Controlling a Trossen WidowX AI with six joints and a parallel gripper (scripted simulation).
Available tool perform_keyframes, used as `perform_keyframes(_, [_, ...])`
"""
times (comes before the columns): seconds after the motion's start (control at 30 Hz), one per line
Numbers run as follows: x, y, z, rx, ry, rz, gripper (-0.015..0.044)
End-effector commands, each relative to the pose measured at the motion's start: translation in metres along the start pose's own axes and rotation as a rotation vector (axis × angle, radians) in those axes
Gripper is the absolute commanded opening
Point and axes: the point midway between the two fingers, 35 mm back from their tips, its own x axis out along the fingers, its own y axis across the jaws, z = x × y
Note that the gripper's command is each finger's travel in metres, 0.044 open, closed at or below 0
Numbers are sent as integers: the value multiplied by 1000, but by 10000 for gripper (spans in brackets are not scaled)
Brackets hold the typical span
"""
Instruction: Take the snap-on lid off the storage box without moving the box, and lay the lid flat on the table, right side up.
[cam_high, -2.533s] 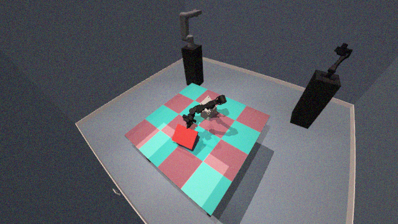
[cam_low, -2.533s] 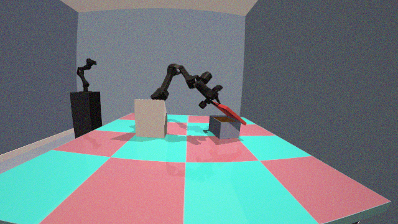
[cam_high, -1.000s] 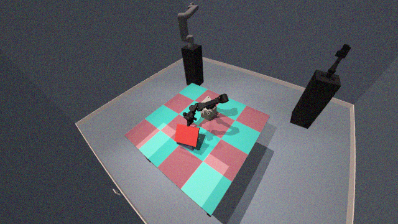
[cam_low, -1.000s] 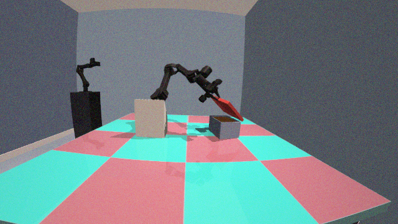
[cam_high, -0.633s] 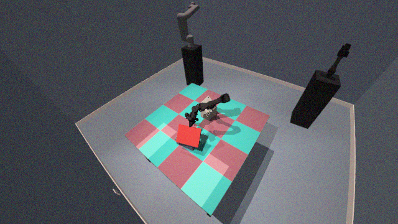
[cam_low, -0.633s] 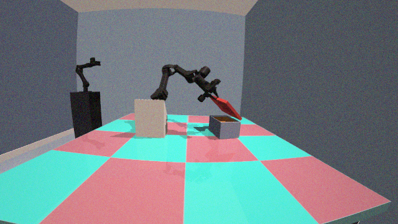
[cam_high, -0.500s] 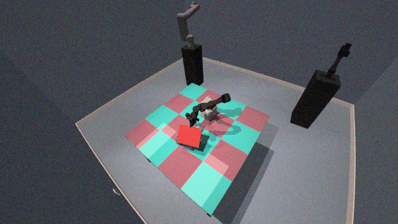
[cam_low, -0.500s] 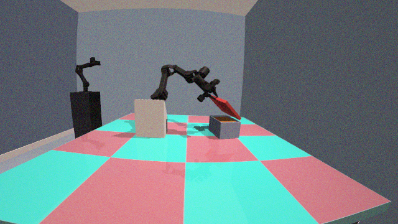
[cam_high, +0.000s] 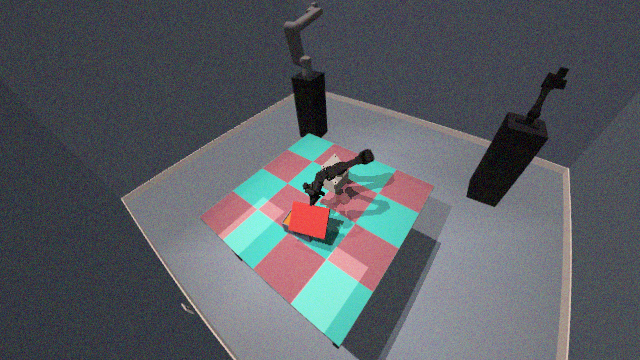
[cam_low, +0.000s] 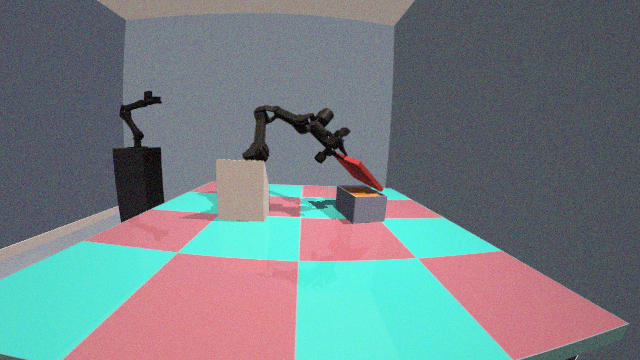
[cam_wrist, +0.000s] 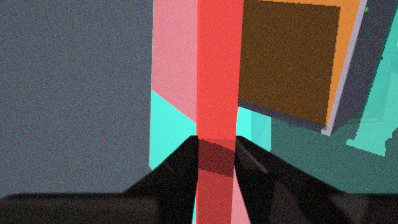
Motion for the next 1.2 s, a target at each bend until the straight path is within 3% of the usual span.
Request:
perform_keyframes(0.0, [-3,2,-10,-4,-4,12,0])
perform_keyframes(1.17, [-7,-2,-80,-2,-2,12,0])
